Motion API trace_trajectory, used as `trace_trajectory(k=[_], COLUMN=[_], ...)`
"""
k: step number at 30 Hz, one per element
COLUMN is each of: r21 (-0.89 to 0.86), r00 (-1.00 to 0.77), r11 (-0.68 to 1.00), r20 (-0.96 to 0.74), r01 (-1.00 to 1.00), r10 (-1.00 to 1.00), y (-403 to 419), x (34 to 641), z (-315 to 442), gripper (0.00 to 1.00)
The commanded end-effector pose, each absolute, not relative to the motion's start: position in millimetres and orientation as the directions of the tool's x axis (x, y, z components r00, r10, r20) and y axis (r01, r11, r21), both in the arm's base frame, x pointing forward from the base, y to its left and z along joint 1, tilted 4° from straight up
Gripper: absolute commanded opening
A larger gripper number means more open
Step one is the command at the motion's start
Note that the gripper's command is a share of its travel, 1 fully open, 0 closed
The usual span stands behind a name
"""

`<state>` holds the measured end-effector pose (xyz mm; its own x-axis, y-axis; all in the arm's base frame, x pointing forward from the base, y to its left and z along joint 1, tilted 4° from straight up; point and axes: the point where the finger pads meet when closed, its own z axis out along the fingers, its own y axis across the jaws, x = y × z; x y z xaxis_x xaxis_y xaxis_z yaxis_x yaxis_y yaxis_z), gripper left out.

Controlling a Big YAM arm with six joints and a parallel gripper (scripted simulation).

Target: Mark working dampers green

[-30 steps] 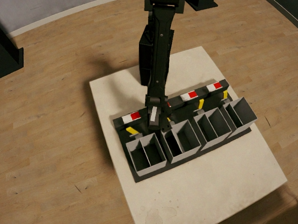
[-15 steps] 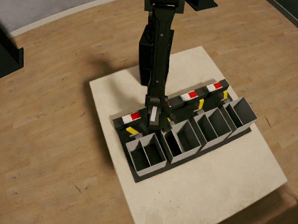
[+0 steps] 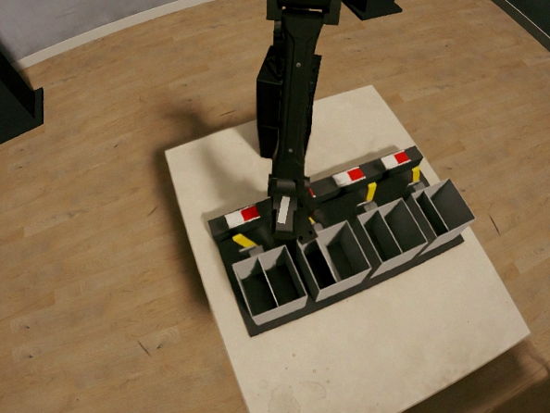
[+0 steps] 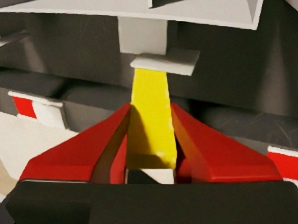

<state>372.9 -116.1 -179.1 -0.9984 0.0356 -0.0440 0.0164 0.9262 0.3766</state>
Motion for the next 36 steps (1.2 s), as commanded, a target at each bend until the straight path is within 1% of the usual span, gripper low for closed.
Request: trace_trajectory(k=[1,20,36], r21=[0.369,0.367,0.306], r00=[-0.998,-0.997,-0.997], r11=[0.929,0.930,0.952], r20=[-0.060,-0.061,-0.071], r01=[0.012,0.012,0.010], r10=[0.037,0.037,0.034], y=[-118.1,-117.4,-109.7], x=[384.1,384.3,382.7], z=[-178.0,-177.4,-168.7], gripper=[0.17,0.17,0.17])
